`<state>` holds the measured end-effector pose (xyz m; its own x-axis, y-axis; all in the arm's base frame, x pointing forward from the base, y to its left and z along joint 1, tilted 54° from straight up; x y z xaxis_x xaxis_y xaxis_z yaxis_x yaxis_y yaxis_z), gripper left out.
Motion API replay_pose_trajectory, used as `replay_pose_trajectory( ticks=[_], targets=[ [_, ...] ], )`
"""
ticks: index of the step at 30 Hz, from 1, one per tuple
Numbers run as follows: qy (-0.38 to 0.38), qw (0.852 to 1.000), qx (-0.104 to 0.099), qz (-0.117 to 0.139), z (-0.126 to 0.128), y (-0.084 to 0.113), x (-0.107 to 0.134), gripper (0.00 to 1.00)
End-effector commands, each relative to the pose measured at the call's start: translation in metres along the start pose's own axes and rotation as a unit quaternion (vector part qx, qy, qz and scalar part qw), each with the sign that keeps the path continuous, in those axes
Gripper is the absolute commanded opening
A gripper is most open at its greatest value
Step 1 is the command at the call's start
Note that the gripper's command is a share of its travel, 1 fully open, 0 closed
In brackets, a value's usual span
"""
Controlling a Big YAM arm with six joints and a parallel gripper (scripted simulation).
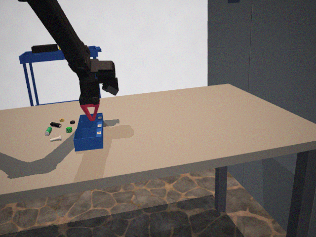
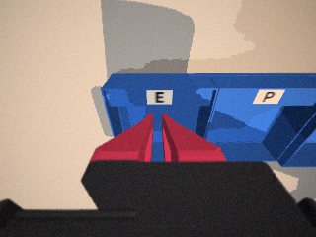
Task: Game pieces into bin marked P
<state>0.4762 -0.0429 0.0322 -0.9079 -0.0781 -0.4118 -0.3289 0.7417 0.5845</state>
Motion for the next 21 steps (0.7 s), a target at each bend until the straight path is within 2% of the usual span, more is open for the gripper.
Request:
replay_pose_trajectory(
  ticks=[1, 16, 21],
  targets=[
    [0.000, 1.000, -0.002, -0.009, 0.0011, 0.0061, -0.0061, 0.09],
    [0.000, 1.000, -0.002, -0.009, 0.0004, 0.0063, -0.0066, 0.09],
    [-0.001, 1.000, -0.002, -0.015, -0.0046, 0.0096, -0.0135, 0.09]
  ],
)
Point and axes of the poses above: the point where the finger pads meet when closed, its own y axis back along the fingers, its own z axis across the jaws, x = y × z, the point moved 9 cm from there along y, back along the fingers, and after that the axes turned 4 degrees about -y, right-handed, at the moved point
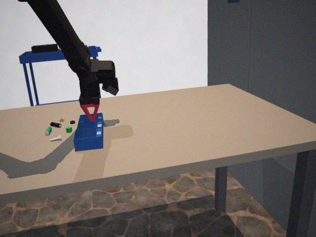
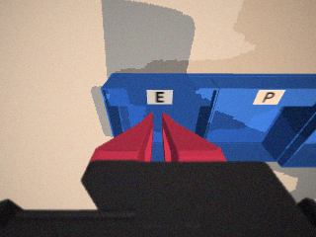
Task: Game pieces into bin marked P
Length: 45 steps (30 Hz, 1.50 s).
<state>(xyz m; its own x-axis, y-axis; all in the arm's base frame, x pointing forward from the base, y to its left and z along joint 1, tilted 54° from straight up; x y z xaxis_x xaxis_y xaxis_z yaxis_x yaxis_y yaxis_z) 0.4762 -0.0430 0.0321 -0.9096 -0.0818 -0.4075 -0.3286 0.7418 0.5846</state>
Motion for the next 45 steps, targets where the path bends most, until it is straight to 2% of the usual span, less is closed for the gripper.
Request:
replay_pose_trajectory(
  ticks=[1, 20, 24, 45],
  targets=[
    [-0.006, 1.000, -0.002, -0.015, -0.005, 0.010, -0.014, 0.09],
    [-0.004, 1.000, -0.002, -0.011, -0.008, 0.009, -0.012, 0.09],
    [-0.004, 1.000, -0.006, -0.017, 0.001, 0.020, -0.011, 0.09],
    [-0.002, 1.000, -0.006, -0.016, 0.001, 0.045, -0.008, 0.09]
  ],
)
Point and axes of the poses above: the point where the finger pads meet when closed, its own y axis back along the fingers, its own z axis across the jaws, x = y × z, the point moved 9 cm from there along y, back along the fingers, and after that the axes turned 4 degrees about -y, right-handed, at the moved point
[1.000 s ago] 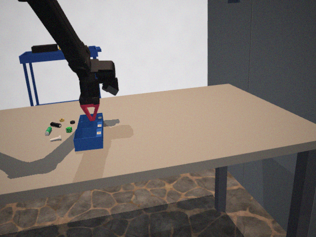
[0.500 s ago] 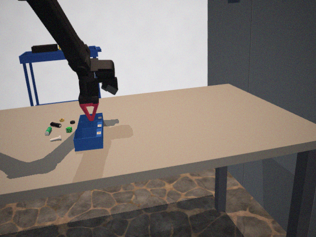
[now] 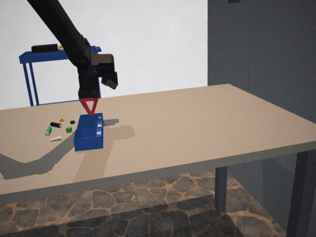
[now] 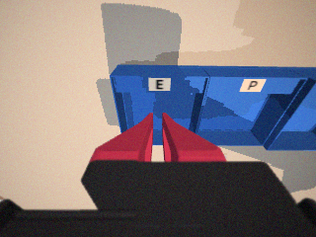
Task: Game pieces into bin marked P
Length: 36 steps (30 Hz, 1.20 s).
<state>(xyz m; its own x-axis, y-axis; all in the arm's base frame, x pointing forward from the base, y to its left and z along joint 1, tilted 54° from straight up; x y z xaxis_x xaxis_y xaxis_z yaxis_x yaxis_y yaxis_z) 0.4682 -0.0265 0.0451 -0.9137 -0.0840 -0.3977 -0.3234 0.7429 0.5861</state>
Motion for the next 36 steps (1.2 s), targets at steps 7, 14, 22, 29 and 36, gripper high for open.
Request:
replay_pose_trajectory(
  ticks=[7, 14, 22, 29, 36],
  targets=[
    [-0.007, 1.000, -0.006, -0.019, 0.000, 0.041, -0.008, 0.09],
    [-0.018, 1.000, -0.003, -0.015, -0.007, 0.043, -0.013, 0.09],
    [-0.008, 1.000, -0.004, -0.013, -0.002, 0.038, -0.008, 0.09],
    [-0.008, 1.000, -0.004, -0.013, -0.002, 0.038, -0.007, 0.09],
    [-0.008, 1.000, -0.003, -0.013, -0.002, 0.037, -0.007, 0.09]
  ],
)
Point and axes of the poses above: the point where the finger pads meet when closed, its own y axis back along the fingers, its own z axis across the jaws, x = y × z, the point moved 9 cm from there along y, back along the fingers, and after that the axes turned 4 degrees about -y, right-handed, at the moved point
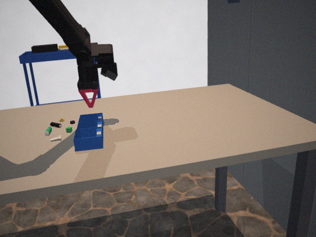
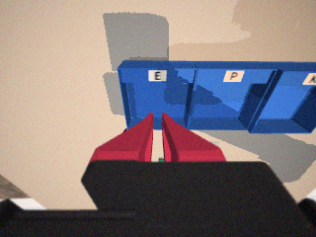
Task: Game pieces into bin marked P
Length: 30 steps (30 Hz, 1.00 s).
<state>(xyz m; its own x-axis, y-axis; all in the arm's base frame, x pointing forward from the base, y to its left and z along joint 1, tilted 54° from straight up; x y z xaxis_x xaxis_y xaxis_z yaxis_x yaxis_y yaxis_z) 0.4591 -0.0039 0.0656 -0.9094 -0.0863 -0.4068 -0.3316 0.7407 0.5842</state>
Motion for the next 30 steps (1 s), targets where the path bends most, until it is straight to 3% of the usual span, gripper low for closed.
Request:
replay_pose_trajectory(
  ticks=[1, 4, 5, 8, 10, 23, 27, 28, 30],
  targets=[
    [-0.005, 1.000, -0.002, -0.008, 0.000, 0.005, -0.005, 0.09],
    [-0.013, 1.000, 0.001, -0.003, -0.004, -0.002, 0.000, 0.09],
    [-0.003, 1.000, -0.005, -0.013, 0.002, 0.023, -0.002, 0.09],
    [-0.011, 1.000, -0.006, -0.020, 0.000, 0.050, -0.012, 0.09],
    [-0.011, 1.000, -0.006, -0.020, 0.000, 0.050, -0.012, 0.09],
    [-0.017, 1.000, -0.011, -0.022, -0.002, 0.162, -0.014, 0.09],
    [-0.007, 1.000, -0.008, -0.016, 0.006, 0.158, -0.010, 0.09],
    [-0.016, 1.000, 0.000, -0.001, -0.003, 0.143, -0.012, 0.09],
    [-0.007, 1.000, 0.003, 0.005, -0.002, 0.139, -0.001, 0.09]
  ],
)
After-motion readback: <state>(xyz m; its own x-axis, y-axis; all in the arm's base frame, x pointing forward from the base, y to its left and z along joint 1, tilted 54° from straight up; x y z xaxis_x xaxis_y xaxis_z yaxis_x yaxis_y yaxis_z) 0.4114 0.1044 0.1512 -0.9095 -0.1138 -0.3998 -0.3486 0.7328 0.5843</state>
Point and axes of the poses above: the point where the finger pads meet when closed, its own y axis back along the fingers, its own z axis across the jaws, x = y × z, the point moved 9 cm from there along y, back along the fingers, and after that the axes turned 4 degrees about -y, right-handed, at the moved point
